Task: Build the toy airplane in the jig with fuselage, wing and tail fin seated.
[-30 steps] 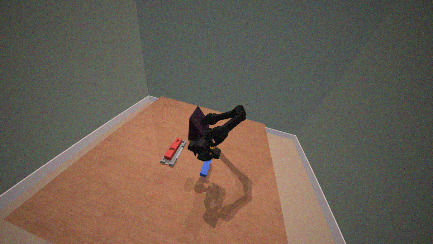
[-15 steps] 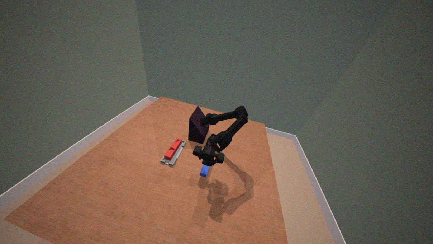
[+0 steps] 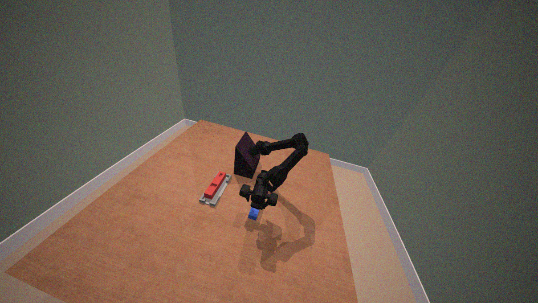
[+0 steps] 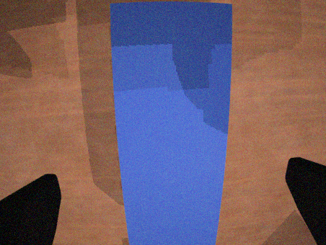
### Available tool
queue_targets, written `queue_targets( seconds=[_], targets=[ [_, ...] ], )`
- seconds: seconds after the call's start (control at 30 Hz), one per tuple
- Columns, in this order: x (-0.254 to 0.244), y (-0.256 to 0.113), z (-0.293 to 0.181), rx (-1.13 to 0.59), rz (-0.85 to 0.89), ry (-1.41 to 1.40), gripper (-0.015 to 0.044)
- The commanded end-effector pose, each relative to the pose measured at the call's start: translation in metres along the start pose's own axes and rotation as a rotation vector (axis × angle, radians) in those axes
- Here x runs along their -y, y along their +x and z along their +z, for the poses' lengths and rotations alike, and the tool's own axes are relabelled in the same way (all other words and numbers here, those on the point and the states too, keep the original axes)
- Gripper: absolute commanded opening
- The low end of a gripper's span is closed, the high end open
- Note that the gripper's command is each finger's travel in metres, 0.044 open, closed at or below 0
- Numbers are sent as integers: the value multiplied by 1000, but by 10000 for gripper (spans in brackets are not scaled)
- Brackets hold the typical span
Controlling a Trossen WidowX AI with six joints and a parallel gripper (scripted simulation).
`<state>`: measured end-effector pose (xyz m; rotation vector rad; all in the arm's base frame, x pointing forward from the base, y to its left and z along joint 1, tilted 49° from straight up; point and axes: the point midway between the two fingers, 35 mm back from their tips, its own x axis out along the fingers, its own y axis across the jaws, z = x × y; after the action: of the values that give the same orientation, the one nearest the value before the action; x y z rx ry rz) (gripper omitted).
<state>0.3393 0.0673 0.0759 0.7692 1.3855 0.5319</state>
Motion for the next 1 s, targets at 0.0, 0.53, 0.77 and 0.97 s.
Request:
queue_targets(
  seconds=[0.0, 0.53, 0.77, 0.97],
  targets=[
    [0, 9, -2, -6, 5, 9, 440],
    [0, 34, -2, -6, 7, 9, 440],
    [0, 41, -3, -6, 8, 9, 414],
    [0, 41, -3, -6, 8, 9, 256]
  ],
)
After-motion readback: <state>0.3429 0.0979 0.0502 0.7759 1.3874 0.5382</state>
